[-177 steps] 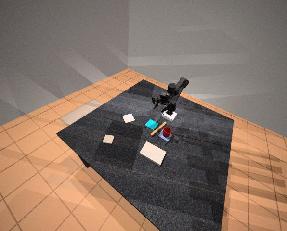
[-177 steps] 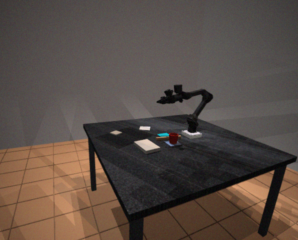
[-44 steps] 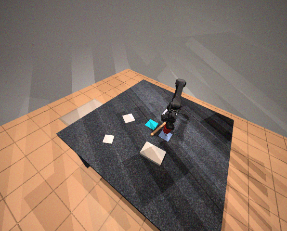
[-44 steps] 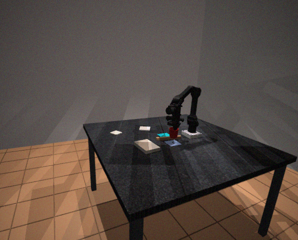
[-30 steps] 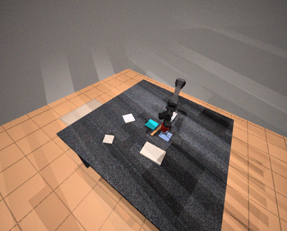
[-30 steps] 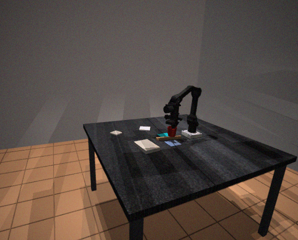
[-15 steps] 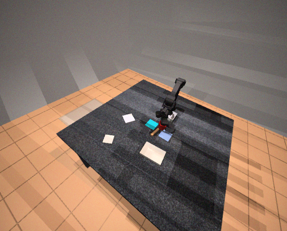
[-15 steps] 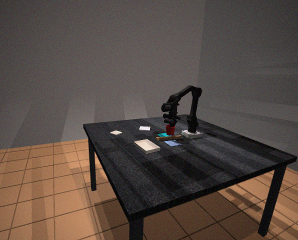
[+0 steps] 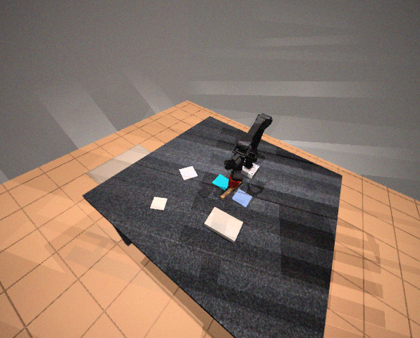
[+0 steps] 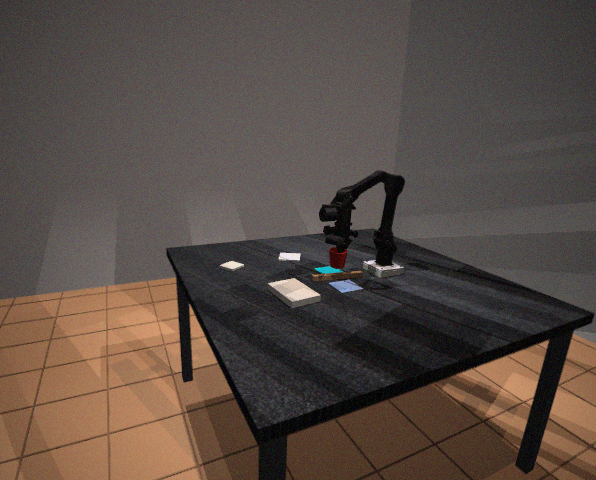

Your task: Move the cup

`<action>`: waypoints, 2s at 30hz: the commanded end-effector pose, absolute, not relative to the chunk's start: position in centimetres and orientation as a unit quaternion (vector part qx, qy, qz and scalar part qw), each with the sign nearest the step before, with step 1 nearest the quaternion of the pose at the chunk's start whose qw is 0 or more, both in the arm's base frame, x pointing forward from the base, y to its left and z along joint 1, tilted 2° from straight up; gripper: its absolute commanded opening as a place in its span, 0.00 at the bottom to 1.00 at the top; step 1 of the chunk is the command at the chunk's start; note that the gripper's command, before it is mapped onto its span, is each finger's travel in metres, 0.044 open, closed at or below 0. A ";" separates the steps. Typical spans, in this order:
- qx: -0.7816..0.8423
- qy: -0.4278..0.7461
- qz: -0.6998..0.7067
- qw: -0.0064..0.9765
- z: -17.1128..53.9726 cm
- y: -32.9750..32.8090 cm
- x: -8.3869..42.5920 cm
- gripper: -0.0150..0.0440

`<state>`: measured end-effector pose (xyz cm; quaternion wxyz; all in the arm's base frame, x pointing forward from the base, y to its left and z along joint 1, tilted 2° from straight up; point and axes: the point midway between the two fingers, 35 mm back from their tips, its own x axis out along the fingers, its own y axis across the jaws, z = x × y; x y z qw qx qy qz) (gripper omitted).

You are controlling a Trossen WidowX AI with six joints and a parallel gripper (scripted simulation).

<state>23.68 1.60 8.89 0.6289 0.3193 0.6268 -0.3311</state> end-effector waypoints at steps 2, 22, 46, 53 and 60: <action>0.316 0.628 -0.333 0.629 8.9 0.7 23.5 0.25; 0.315 0.627 -0.334 0.629 9.0 -2.8 23.2 0.25; 0.313 0.627 -0.336 0.630 9.0 -6.4 22.7 0.25; 0.313 0.627 -0.336 0.630 8.2 -6.5 22.7 0.25; 0.313 0.627 -0.336 0.630 7.2 -6.6 22.7 0.25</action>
